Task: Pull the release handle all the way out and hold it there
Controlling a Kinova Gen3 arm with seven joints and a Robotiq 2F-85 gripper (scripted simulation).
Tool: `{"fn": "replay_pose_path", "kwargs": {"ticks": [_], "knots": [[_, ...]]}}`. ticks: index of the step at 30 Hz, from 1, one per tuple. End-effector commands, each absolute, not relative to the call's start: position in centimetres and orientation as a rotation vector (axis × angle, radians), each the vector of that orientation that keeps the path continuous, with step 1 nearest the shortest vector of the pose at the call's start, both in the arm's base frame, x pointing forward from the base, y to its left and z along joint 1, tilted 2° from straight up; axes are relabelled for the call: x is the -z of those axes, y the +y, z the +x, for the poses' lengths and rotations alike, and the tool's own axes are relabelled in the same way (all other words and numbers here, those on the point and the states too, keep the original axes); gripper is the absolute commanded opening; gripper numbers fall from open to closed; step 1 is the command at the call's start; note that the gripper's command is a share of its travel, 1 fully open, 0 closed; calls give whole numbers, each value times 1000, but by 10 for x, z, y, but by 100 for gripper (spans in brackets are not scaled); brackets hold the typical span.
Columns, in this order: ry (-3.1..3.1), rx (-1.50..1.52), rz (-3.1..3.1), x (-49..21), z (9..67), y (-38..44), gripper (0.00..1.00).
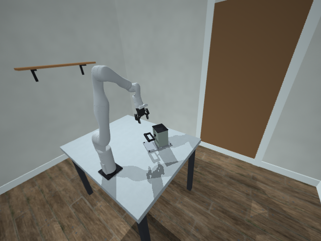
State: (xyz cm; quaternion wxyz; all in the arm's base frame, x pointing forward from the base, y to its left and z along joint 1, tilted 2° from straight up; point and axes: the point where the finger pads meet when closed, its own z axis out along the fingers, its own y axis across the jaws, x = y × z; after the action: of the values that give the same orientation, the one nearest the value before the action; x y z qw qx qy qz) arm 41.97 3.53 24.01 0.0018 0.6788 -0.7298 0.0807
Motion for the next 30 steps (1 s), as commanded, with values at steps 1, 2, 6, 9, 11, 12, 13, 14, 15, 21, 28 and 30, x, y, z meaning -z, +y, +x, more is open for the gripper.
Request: {"fn": "replay_pose_path", "kwargs": {"ticks": [1, 2, 6, 9, 11, 12, 13, 14, 15, 21, 28, 30], "knots": [[-2460, -154, 1985, -224, 402, 0, 100], [-2496, -127, 1947, -220, 398, -5, 100], [-2594, -38, 1826, -204, 384, -21, 100], [-2618, -23, 1795, -202, 381, -24, 100], [-2650, -2, 1752, -199, 378, -28, 100], [-2650, -5, 1746, -197, 376, -31, 100], [-2654, -3, 1739, -196, 376, -33, 100], [-2658, 0, 1733, -196, 375, -34, 100], [-2660, 3, 1730, -196, 375, -34, 100], [-2664, 2, 1729, -196, 376, -35, 100], [-2664, 2, 1729, -197, 376, -35, 0], [-2664, 2, 1729, -197, 376, -35, 0]]}}
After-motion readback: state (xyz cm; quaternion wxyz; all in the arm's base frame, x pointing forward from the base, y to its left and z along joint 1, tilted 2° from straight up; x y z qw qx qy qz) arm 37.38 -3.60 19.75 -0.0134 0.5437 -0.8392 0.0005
